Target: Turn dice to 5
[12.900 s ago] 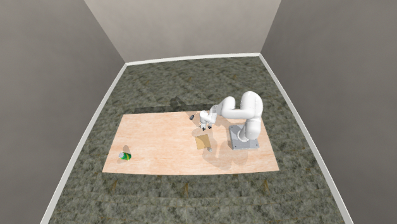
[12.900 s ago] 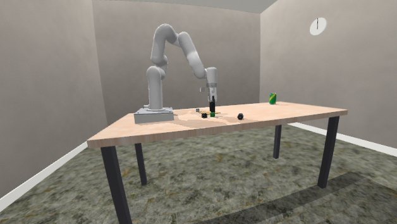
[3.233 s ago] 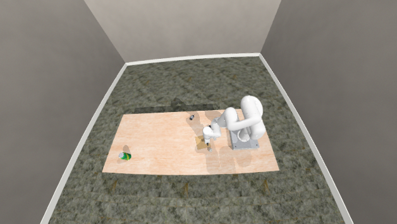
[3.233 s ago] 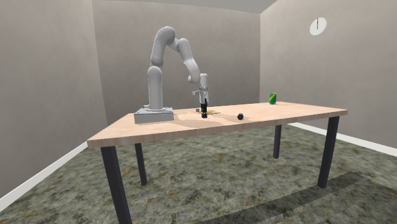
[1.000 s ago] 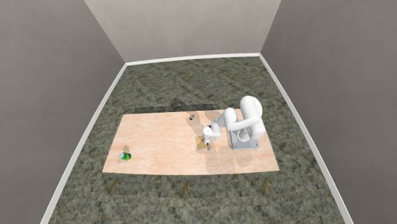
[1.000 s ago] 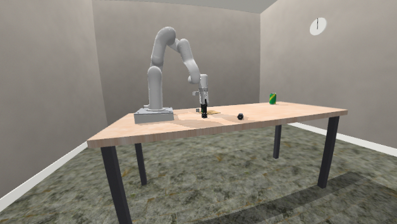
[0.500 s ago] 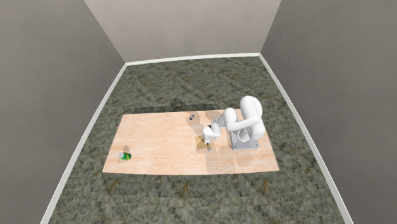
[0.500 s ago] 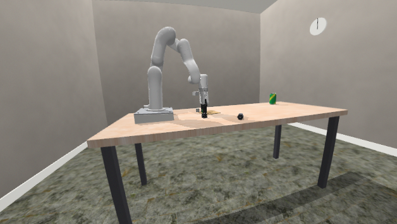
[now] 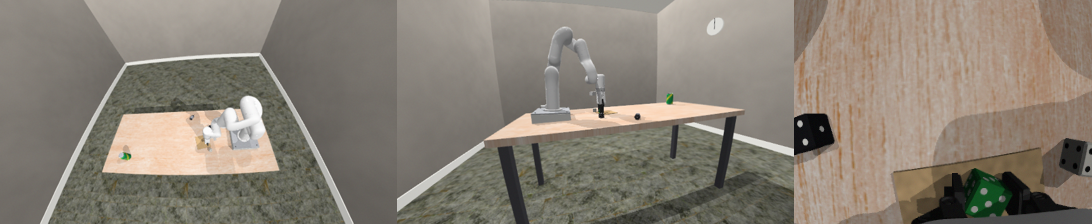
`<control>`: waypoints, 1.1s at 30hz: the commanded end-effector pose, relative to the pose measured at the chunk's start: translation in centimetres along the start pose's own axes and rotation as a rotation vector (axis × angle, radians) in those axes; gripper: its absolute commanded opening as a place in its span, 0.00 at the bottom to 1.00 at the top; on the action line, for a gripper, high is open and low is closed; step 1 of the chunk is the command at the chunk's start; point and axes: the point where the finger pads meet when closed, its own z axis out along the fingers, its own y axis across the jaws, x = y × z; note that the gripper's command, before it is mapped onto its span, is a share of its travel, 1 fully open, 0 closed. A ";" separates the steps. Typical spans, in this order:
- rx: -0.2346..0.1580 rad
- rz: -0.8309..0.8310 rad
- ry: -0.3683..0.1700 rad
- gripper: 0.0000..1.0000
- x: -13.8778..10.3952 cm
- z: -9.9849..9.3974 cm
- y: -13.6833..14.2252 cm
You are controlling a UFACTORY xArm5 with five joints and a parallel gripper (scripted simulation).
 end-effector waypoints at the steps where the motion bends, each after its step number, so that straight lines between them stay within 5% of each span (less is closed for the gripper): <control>1: 0.000 0.000 -0.003 0.47 -0.1 -0.1 0.0; 17: 0.000 0.000 -0.003 0.47 -0.1 -0.6 0.0; 33: 0.000 0.000 -0.003 0.47 -0.1 -7.2 0.1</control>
